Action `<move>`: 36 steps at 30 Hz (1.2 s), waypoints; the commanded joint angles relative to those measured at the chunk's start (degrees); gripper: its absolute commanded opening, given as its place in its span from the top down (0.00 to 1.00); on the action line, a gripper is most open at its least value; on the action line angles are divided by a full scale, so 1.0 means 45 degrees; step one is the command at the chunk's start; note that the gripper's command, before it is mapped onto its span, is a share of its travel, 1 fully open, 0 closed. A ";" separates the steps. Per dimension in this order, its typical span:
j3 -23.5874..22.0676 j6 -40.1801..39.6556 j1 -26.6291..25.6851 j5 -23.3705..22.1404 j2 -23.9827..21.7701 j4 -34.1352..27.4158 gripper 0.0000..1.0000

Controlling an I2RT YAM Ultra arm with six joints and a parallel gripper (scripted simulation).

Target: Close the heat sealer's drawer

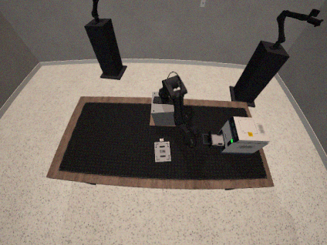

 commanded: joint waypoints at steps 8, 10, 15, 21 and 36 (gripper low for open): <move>0.0536 0.0235 0.0308 0.0029 0.0326 0.0676 0.70; 0.0551 0.0269 0.0340 0.0036 0.0306 0.0732 0.70; 0.0584 0.0325 0.0389 0.0067 0.0460 0.0818 0.70; 0.0679 0.0444 0.0491 0.0114 0.0670 0.1003 0.70; 0.0831 0.0678 0.0700 0.0190 0.1036 0.1360 0.70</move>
